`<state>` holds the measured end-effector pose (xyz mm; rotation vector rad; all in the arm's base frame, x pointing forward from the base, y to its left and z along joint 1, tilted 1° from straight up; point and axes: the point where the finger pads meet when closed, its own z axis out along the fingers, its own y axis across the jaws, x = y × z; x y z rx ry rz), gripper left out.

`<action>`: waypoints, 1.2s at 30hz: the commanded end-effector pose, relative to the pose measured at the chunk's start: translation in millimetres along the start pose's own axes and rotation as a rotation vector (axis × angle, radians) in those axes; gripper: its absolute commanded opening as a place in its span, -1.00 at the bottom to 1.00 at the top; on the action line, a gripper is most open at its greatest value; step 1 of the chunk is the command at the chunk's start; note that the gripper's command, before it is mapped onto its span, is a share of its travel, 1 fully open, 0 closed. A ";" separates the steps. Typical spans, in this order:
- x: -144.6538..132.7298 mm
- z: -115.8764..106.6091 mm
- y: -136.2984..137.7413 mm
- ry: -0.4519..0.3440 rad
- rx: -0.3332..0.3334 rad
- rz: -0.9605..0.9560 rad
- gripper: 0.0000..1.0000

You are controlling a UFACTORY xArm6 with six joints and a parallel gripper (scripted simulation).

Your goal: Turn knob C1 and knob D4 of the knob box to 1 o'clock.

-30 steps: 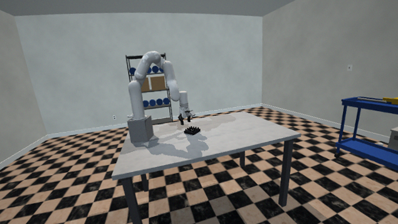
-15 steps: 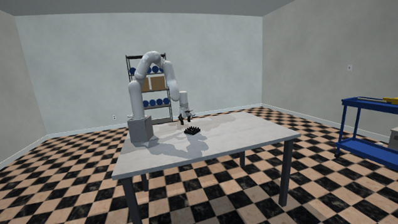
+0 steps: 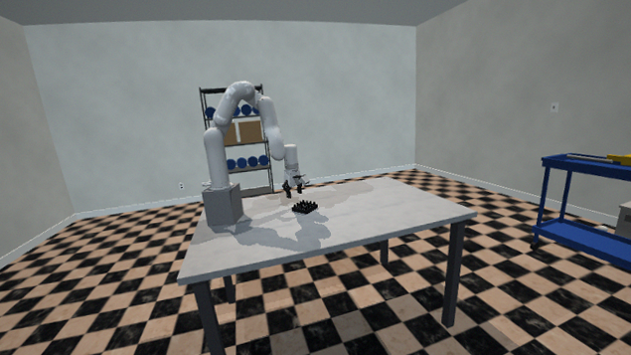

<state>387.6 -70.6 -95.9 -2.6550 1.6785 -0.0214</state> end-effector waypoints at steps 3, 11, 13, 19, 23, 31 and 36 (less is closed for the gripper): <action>0.8 -0.9 -1.2 0.002 0.003 0.000 1.00; 0.9 -0.9 -1.2 0.002 0.003 -0.001 1.00; 1.6 -1.0 -1.4 0.002 0.003 -0.012 1.00; 10.4 -2.2 -4.4 0.003 0.002 -0.154 1.00; 18.2 -3.3 -6.8 0.003 0.002 -0.278 1.00; 34.9 -6.0 -11.4 0.004 0.001 -0.543 1.00; 45.4 -7.8 -14.0 0.004 0.000 -0.709 1.00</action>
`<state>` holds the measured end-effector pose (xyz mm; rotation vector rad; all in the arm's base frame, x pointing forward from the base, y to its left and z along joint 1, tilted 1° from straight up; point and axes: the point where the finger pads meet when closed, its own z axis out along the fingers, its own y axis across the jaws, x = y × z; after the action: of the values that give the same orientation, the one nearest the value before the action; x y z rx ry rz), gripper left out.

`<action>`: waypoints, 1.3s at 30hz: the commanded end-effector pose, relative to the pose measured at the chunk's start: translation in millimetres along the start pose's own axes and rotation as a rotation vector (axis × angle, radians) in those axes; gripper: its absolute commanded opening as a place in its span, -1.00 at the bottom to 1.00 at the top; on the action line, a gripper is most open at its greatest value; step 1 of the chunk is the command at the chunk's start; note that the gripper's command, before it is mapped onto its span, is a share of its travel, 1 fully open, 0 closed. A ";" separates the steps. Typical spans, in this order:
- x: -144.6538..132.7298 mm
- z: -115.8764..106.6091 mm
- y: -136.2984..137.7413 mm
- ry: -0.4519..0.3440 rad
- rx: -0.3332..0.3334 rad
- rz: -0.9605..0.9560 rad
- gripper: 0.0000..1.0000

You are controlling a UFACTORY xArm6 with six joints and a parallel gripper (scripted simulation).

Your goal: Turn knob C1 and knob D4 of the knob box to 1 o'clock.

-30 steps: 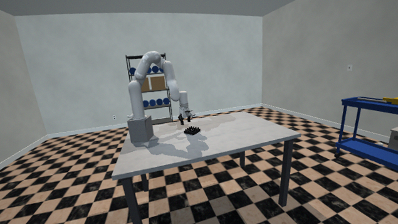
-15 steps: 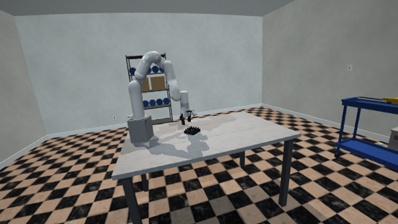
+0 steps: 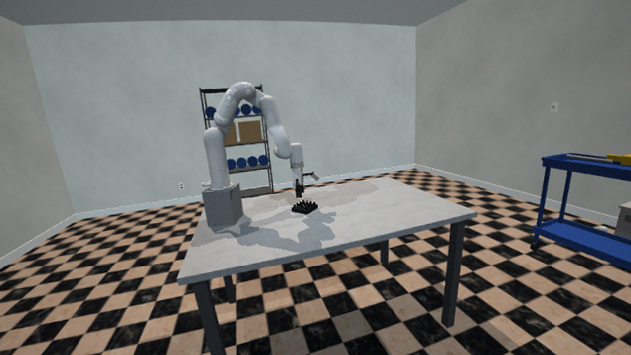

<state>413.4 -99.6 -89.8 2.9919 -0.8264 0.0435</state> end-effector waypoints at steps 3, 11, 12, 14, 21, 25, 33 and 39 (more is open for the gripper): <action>14.3 -2.9 4.3 -0.016 0.030 -0.216 1.00; 27.2 -5.2 9.8 -0.013 0.032 -0.430 1.00; 29.1 -5.5 10.7 -0.012 0.032 -0.461 1.00; 32.8 -6.2 12.4 -0.011 0.032 -0.523 1.00; 43.8 -8.5 17.6 -0.008 0.034 -0.709 1.00; 51.0 -10.1 21.4 -0.006 0.035 -0.834 1.00; 63.4 -13.0 28.2 -0.002 0.036 -1.050 1.00; 65.1 -13.4 29.1 -0.001 0.037 -1.080 1.00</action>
<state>452.2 -156.1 -74.6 3.0063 0.8048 0.0081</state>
